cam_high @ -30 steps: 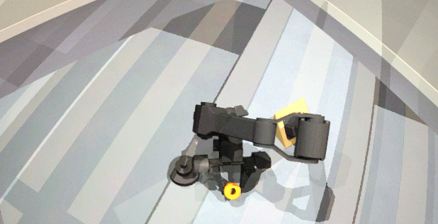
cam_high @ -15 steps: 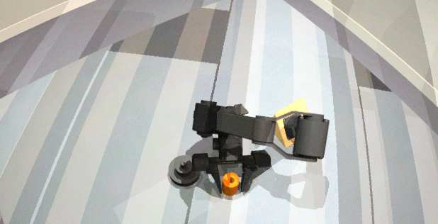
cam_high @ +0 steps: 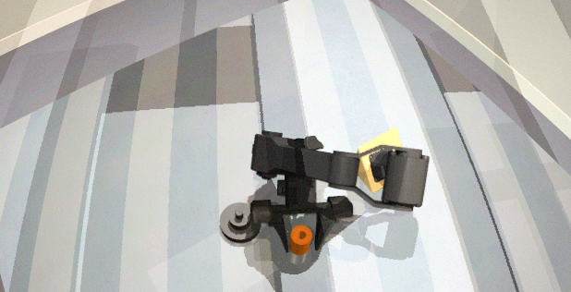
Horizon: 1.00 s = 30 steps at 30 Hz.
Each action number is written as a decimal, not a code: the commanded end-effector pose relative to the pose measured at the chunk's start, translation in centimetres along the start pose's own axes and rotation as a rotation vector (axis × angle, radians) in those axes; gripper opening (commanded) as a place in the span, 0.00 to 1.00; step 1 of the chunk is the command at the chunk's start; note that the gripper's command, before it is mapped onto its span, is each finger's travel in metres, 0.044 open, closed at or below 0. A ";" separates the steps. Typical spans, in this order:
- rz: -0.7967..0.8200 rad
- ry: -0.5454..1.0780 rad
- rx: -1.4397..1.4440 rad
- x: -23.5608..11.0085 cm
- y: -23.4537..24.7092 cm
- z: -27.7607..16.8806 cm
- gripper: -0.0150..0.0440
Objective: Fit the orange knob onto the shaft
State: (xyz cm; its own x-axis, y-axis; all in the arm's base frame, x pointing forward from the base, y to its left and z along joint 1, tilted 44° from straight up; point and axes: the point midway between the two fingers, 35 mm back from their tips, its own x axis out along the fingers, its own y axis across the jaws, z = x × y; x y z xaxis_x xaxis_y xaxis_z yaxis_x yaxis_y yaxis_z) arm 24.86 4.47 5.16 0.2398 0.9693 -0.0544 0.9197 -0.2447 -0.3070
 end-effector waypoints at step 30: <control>-0.036 -0.750 -0.004 -6.3 0.1 -6.8 1.00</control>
State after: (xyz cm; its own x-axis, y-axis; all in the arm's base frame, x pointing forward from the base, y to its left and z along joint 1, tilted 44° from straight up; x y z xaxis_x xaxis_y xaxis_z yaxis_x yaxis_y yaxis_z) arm 25.34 0.77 9.29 -0.0523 0.8855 -0.4616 0.9360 -0.1177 -0.3319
